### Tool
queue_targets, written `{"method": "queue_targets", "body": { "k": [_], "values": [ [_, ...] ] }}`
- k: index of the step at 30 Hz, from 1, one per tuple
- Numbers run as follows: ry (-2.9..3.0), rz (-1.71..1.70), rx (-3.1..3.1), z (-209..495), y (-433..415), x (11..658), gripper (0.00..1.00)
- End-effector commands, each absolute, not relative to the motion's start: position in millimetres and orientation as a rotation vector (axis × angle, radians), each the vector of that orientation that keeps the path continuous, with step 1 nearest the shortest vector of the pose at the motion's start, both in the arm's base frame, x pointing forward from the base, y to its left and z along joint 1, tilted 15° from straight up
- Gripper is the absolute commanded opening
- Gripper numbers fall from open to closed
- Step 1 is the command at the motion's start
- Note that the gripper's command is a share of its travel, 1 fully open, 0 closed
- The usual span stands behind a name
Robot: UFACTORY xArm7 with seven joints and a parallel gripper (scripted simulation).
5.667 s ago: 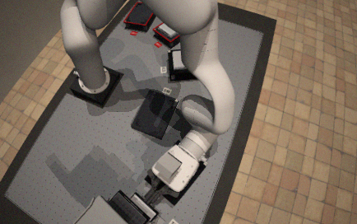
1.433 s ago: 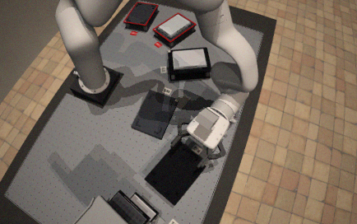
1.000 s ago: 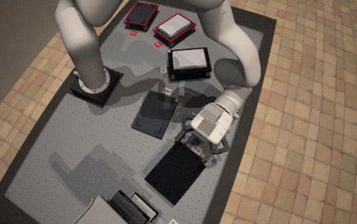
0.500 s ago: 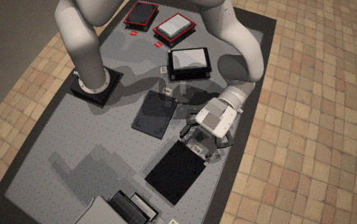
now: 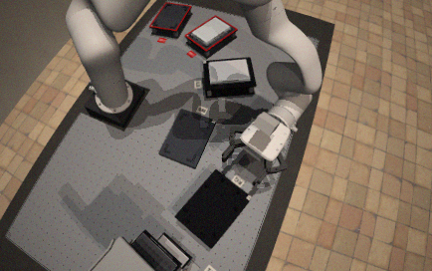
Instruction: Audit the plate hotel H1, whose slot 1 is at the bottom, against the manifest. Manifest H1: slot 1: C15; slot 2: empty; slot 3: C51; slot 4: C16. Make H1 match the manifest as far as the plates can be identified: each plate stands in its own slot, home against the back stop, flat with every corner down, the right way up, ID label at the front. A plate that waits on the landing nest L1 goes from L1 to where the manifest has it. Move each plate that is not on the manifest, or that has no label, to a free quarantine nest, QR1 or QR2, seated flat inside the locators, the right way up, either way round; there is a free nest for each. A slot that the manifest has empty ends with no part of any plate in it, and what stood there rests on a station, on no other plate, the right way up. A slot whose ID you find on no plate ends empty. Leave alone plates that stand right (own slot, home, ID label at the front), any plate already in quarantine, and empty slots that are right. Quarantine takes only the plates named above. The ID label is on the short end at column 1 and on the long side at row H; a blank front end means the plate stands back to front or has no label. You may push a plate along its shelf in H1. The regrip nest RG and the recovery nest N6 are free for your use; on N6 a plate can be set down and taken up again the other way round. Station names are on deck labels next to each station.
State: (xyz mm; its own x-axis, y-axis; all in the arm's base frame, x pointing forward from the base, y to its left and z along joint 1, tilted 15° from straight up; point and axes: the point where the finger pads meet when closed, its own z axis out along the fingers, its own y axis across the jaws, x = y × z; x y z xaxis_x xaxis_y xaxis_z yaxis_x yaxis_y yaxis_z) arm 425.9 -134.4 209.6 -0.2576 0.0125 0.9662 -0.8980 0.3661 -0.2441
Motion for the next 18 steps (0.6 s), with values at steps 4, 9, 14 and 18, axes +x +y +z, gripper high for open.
{"method": "queue_targets", "body": {
  "k": [4, 9, 14, 18],
  "values": [
    [-1.580, 1.086, 0.815, 228, -134, 422, 1.00],
    [-1.580, 1.086, 0.815, 236, -134, 420, 1.00],
    [-1.580, 1.085, 0.815, 249, -134, 417, 1.00],
    [-1.580, 1.085, 0.815, 259, -133, 414, 1.00]
  ]
}}
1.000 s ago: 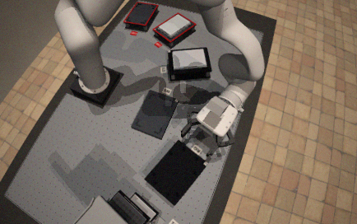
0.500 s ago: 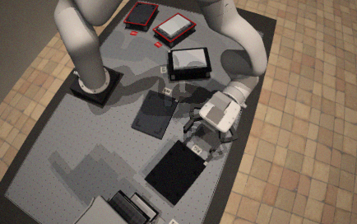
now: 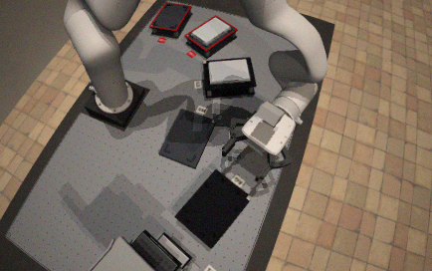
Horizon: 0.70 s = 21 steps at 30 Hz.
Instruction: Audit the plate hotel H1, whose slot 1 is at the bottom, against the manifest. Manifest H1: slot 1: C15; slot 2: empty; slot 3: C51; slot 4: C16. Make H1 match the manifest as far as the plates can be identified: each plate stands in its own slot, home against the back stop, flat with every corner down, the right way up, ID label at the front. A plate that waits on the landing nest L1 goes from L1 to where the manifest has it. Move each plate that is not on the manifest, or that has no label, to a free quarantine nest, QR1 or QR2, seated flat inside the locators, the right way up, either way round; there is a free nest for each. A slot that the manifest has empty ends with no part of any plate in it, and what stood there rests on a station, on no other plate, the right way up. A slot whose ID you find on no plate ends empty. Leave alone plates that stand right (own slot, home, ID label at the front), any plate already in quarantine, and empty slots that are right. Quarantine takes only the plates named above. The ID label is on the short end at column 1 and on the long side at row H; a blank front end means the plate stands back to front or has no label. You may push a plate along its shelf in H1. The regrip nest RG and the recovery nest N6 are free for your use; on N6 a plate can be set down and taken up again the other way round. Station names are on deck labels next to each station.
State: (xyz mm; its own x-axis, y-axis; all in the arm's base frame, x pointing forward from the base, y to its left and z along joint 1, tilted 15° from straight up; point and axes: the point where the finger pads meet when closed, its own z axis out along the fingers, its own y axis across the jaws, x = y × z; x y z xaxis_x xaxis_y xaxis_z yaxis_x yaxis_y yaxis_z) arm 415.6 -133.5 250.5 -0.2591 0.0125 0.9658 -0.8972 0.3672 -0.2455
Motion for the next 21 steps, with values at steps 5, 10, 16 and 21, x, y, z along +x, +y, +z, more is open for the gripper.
{"method": "queue_targets", "body": {
  "k": [5, 10, 16, 21],
  "values": [
    [-1.580, 1.085, 0.815, 272, -133, 411, 1.00],
    [-1.580, 1.085, 0.815, 279, -133, 409, 1.00],
    [-1.580, 1.085, 0.815, 288, -132, 406, 1.00],
    [-1.580, 1.085, 0.815, 288, -132, 406, 1.00]
  ]
}}
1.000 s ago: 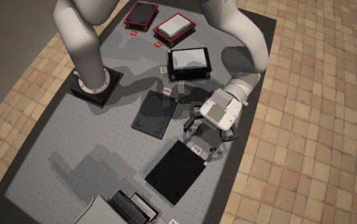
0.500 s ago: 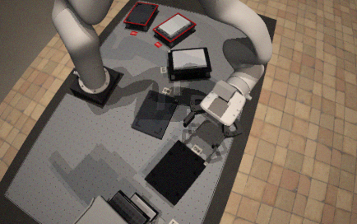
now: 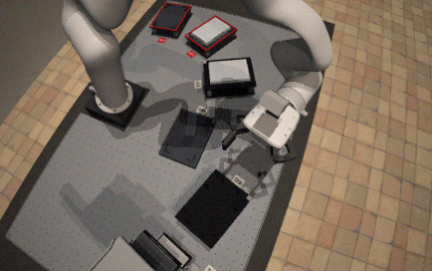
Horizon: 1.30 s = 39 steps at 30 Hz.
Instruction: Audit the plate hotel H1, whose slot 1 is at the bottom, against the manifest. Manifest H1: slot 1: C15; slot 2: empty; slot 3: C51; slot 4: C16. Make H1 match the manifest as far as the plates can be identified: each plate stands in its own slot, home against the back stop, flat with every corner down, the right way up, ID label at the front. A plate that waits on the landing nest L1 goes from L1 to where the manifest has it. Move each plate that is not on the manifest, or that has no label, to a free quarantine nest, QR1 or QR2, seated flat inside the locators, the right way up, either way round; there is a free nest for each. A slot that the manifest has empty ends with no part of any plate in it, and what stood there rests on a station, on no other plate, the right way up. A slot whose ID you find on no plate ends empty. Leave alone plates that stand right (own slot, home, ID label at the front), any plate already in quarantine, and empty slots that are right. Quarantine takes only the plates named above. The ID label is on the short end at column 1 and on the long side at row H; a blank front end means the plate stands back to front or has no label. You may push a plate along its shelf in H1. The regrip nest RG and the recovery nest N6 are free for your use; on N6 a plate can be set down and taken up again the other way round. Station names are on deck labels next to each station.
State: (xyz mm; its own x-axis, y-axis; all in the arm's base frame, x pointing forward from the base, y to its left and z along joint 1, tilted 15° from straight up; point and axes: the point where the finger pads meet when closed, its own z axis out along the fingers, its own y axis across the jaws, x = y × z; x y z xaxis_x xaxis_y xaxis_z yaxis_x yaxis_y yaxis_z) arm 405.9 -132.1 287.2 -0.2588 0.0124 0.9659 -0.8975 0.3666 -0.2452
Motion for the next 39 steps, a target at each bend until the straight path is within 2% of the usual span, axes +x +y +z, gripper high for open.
{"method": "queue_targets", "body": {
  "k": [1, 39],
  "values": [
    [-1.580, 1.085, 0.815, 288.5, -132.3, 406.2, 1.00],
    [-2.002, 0.916, 1.160, 288.5, -132.1, 406.5, 1.00]
  ]
}}
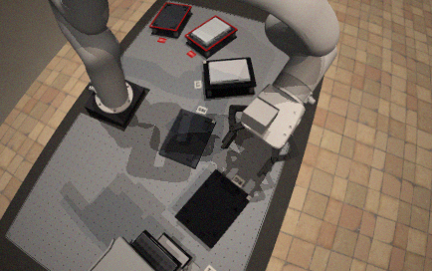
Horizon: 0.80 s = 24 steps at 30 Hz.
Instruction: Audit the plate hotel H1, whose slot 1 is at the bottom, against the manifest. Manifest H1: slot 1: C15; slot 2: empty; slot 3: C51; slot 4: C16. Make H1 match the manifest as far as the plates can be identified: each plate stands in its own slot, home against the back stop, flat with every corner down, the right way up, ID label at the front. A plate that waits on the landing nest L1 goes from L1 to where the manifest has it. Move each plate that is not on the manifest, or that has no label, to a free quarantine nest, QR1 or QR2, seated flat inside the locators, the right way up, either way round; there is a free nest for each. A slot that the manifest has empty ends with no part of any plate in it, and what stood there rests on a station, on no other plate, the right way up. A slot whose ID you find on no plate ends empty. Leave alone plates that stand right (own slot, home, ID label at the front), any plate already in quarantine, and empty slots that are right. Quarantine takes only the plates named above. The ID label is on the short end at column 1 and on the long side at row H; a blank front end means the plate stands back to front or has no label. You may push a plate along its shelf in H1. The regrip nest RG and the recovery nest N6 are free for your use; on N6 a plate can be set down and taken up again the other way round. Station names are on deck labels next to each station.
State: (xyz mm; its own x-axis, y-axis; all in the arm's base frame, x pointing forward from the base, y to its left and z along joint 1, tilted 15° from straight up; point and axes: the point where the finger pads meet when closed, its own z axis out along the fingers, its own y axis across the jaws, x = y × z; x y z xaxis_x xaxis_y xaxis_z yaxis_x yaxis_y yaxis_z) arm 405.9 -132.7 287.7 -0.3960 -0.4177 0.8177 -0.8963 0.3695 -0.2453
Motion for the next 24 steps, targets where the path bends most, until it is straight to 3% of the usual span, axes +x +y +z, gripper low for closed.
{"method": "queue_targets", "body": {
  "k": [1, 24],
  "values": [
    [-2.015, 0.909, 1.172, 288.5, -132.1, 406.6, 1.00],
    [-2.286, 0.743, 1.410, 288.7, -132.0, 406.6, 1.00]
  ]
}}
